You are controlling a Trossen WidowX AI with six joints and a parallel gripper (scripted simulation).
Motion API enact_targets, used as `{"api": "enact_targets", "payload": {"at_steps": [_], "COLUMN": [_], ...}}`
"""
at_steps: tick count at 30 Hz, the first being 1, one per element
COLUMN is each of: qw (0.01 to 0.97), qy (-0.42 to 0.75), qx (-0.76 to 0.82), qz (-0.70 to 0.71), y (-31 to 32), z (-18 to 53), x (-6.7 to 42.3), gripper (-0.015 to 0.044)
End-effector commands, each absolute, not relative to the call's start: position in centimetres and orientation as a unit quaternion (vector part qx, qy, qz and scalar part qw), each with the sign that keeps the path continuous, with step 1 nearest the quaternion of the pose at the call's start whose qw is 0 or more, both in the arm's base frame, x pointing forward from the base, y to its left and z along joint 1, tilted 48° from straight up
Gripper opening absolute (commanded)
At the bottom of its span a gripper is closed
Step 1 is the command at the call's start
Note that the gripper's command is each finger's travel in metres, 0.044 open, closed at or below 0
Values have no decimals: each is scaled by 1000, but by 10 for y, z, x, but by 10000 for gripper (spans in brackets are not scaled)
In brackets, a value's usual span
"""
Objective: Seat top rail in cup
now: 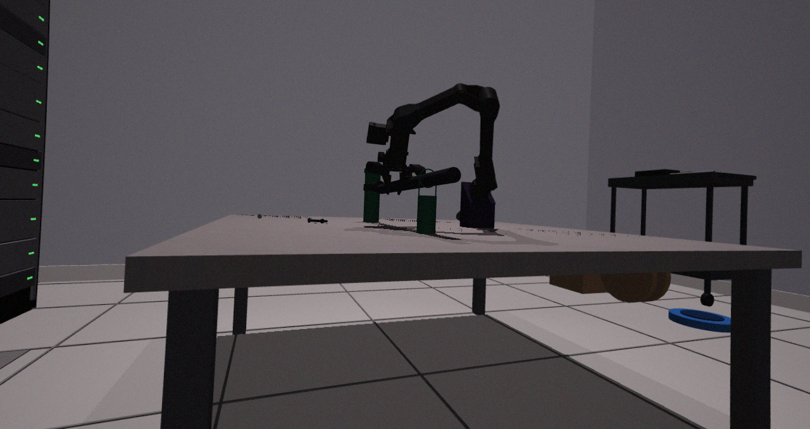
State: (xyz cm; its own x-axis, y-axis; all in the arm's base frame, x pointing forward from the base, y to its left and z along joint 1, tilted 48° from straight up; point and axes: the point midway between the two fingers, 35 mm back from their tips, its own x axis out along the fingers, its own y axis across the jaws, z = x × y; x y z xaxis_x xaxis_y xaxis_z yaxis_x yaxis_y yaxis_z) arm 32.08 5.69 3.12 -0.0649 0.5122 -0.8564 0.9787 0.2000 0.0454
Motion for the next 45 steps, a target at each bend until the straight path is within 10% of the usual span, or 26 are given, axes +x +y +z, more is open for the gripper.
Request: {"api": "enact_targets", "payload": {"at_steps": [1,45], "qw": [405,397], "qy": [659,666], "qx": [557,557], "qz": [-302,-299], "y": [48,44], "z": [35,35], "x": [323,327], "gripper": [0,0]}}
